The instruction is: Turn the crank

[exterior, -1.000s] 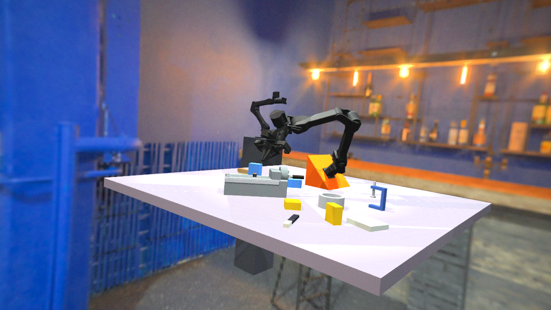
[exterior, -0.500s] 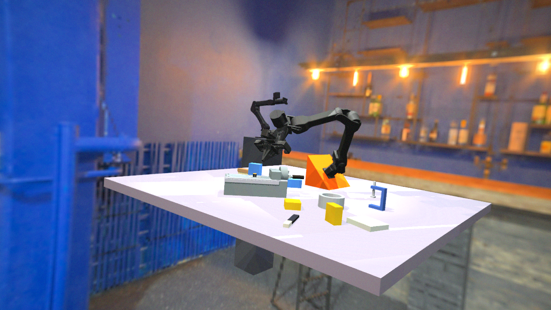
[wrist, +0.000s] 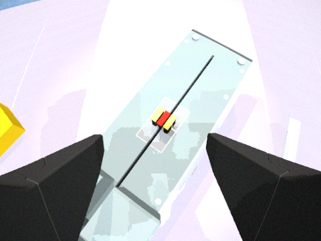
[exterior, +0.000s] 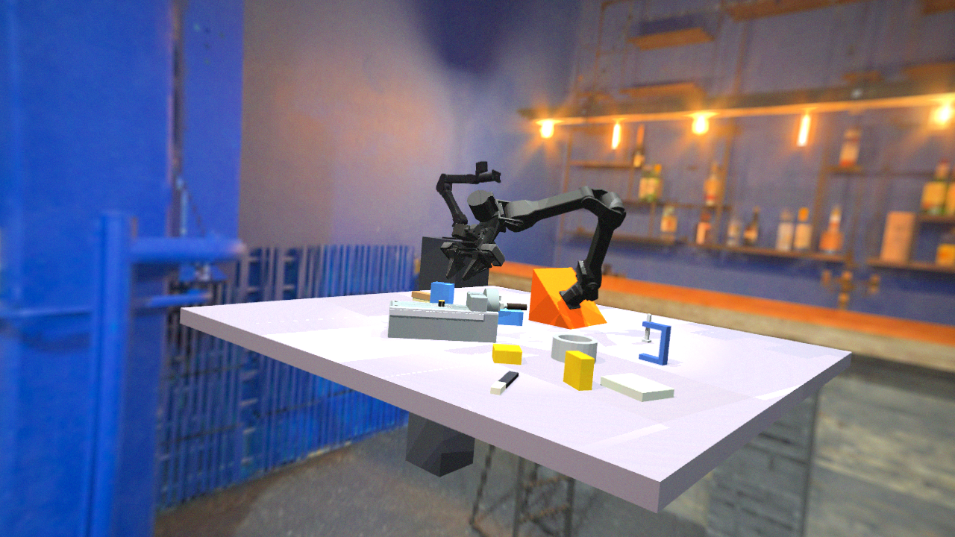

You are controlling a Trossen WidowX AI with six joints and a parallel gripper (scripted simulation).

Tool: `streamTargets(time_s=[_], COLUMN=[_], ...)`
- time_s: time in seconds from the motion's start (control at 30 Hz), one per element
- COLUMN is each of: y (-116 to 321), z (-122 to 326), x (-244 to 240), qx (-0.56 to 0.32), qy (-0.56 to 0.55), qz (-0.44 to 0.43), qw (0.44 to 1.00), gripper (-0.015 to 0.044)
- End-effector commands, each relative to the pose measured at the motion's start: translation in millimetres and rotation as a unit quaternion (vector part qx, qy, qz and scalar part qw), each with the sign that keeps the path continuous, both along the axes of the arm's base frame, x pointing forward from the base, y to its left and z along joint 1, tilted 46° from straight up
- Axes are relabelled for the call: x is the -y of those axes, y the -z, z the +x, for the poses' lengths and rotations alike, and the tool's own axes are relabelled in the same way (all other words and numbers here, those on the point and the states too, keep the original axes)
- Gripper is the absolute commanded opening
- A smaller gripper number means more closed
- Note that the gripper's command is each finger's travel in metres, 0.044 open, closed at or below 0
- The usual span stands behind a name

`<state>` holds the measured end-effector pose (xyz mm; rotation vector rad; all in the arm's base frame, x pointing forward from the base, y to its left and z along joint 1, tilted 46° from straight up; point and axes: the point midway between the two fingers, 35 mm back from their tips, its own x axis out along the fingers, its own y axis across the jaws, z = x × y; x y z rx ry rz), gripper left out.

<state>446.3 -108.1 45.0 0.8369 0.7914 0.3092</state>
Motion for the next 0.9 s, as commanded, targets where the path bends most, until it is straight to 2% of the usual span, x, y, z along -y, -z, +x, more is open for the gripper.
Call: streamTargets(time_s=[0.0, 0.1, 0.13, 0.7, 0.87], y=[0.1, 0.1, 0.1, 0.1, 0.1], z=[0.0, 0.0, 0.0, 0.0, 0.0], x=[0.1, 0.1, 0.1, 0.1, 0.1], qx=[0.0, 0.0, 0.0, 0.0, 0.0], qy=[0.0, 0.0, 0.0, 0.0, 0.0], qz=[0.0, 0.0, 0.0, 0.0, 0.0], qw=[1.0, 1.0, 1.0, 1.0, 1.0], gripper=[0.0368, 0.044, 0.044, 0.0, 0.0])
